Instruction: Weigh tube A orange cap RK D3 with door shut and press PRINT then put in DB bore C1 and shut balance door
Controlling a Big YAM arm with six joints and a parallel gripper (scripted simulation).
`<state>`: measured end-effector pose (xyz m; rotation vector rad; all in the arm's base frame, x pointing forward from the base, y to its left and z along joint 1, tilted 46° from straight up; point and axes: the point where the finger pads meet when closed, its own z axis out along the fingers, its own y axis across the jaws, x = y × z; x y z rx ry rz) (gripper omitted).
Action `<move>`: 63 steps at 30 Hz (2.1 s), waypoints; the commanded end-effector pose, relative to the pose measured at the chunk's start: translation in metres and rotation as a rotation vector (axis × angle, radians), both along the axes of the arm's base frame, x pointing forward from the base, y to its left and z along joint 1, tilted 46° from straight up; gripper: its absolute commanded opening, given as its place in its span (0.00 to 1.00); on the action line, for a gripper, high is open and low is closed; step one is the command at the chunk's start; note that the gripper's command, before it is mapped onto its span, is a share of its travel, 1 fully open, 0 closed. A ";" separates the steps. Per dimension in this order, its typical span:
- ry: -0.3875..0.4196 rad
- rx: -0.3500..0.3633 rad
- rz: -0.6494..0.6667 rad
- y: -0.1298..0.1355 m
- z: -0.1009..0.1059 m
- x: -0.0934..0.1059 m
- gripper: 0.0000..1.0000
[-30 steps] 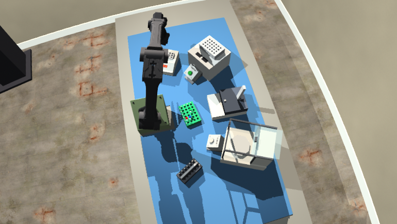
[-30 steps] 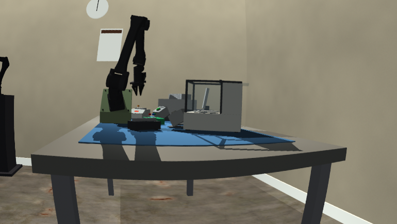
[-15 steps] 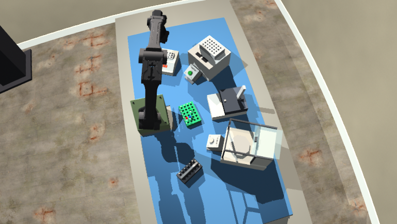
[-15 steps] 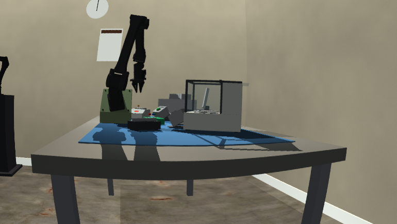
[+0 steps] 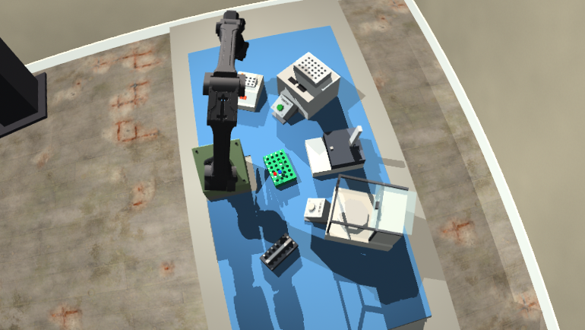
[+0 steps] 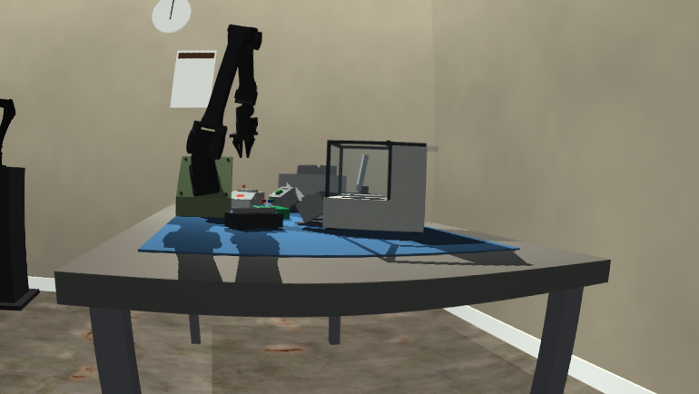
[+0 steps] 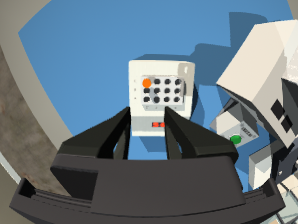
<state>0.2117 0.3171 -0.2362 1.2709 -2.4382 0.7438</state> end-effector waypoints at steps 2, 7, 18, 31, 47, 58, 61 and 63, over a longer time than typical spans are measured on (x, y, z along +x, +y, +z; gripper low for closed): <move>-0.043 0.074 -0.003 0.048 0.016 0.018 0.30; -0.044 0.078 0.001 0.056 0.024 0.018 0.30; -0.044 0.078 -0.001 0.065 0.035 0.020 0.30; -0.041 0.073 -0.002 0.076 0.046 0.022 0.30; -0.039 0.068 -0.006 0.076 0.045 0.024 0.30; -0.039 0.068 -0.006 0.076 0.045 0.024 0.30; -0.039 0.068 -0.006 0.076 0.045 0.024 0.30; -0.039 0.068 -0.006 0.076 0.045 0.024 0.30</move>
